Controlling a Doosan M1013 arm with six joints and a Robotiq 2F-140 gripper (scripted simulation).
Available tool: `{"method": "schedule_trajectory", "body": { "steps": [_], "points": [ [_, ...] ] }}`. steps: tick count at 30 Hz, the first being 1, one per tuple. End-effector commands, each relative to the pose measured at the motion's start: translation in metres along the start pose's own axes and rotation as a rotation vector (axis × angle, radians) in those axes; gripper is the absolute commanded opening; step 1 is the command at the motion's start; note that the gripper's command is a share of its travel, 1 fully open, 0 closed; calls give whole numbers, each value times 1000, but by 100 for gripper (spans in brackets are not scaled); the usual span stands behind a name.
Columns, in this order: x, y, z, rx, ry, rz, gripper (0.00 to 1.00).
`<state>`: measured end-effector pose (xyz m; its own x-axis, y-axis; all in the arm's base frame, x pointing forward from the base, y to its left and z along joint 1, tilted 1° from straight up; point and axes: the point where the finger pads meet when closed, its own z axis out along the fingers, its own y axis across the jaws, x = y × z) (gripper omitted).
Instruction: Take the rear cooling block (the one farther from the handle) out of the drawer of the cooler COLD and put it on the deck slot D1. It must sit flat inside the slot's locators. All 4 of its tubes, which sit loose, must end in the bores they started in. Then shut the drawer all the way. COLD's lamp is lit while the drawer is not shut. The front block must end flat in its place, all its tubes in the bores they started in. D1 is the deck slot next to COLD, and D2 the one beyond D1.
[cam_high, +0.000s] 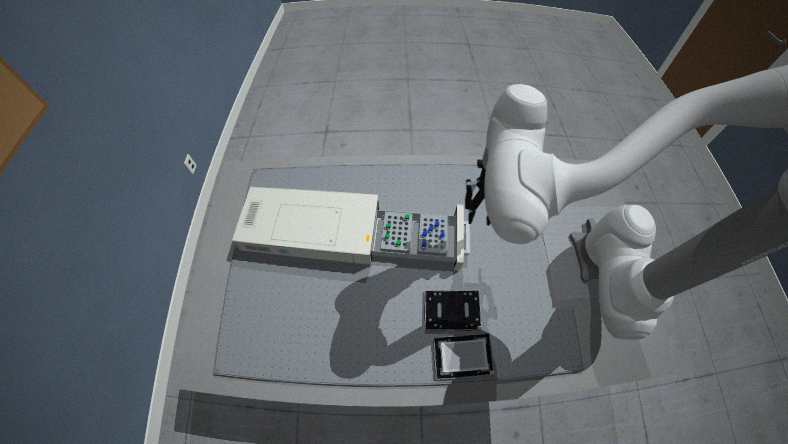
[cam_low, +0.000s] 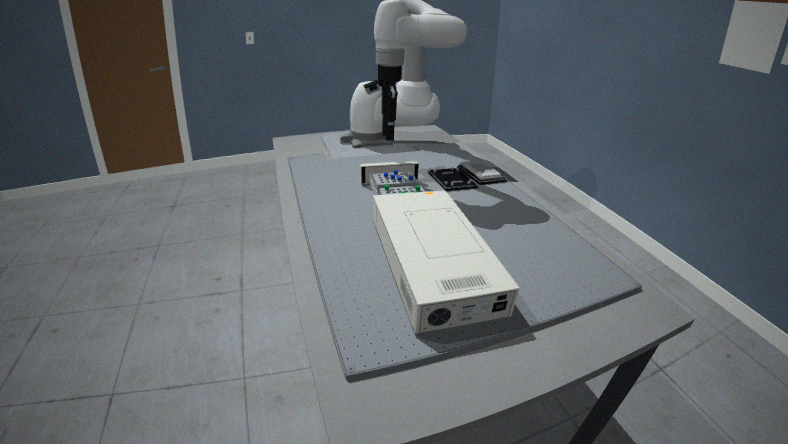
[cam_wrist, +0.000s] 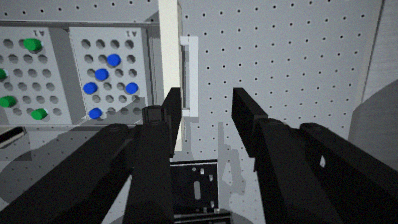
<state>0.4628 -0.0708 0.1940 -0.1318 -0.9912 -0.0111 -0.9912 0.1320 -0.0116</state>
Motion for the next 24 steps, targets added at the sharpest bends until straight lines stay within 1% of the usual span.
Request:
{"method": "schedule_trajectory", "body": {
  "steps": [1,14,16,24],
  "points": [
    [0,-9,0,1,0,0,66],
    [0,-67,1,1,0,0,66],
    [0,-67,1,1,0,0,66],
    [0,-100,2,1,0,0,66]
  ]
}}
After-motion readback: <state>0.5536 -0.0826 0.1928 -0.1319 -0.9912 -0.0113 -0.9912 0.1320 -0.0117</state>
